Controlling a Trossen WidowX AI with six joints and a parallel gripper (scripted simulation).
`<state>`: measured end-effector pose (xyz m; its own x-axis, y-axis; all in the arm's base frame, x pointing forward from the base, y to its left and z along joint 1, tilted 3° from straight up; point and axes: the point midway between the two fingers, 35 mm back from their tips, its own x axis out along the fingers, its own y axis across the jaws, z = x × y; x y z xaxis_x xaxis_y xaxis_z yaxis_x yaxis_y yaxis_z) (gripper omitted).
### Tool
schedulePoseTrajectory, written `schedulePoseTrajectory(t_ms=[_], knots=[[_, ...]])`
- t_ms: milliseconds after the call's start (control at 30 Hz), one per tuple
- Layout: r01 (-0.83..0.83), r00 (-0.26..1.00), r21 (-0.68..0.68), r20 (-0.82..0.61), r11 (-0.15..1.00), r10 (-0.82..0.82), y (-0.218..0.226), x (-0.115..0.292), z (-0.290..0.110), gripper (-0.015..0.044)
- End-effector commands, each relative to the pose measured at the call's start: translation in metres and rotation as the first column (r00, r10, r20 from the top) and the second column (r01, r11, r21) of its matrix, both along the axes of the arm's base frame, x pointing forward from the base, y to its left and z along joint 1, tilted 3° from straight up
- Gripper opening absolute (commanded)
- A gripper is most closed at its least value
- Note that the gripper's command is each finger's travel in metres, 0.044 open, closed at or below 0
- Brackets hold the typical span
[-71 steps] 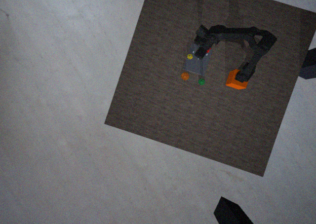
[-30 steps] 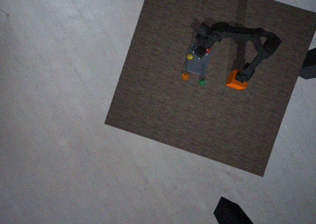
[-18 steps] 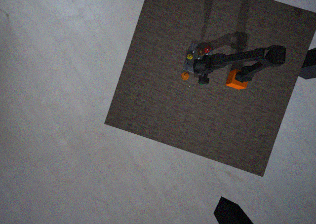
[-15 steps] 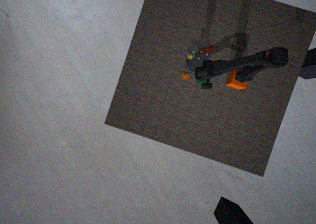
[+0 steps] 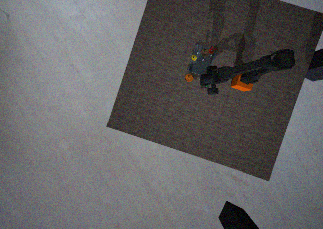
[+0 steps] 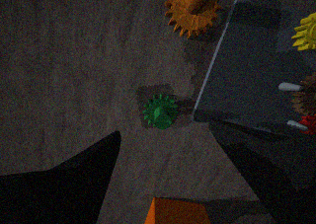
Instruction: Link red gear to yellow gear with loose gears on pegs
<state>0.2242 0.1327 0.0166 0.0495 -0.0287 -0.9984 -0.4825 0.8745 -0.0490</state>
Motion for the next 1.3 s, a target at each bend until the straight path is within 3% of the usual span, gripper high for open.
schedulePoseTrajectory(t_ms=[0,1000,1267], knots=[[-0.001,1.0,-0.007,-0.014,1.0,0.001,-0.002,-0.003,-0.01,0.044],[-0.001,1.0,-0.007,-0.014,1.0,0.001,-0.003,-0.002,-0.037,0.044],[-0.001,1.0,-0.007,-0.014,1.0,0.001,-0.003,-0.002,-0.037,0.023]])
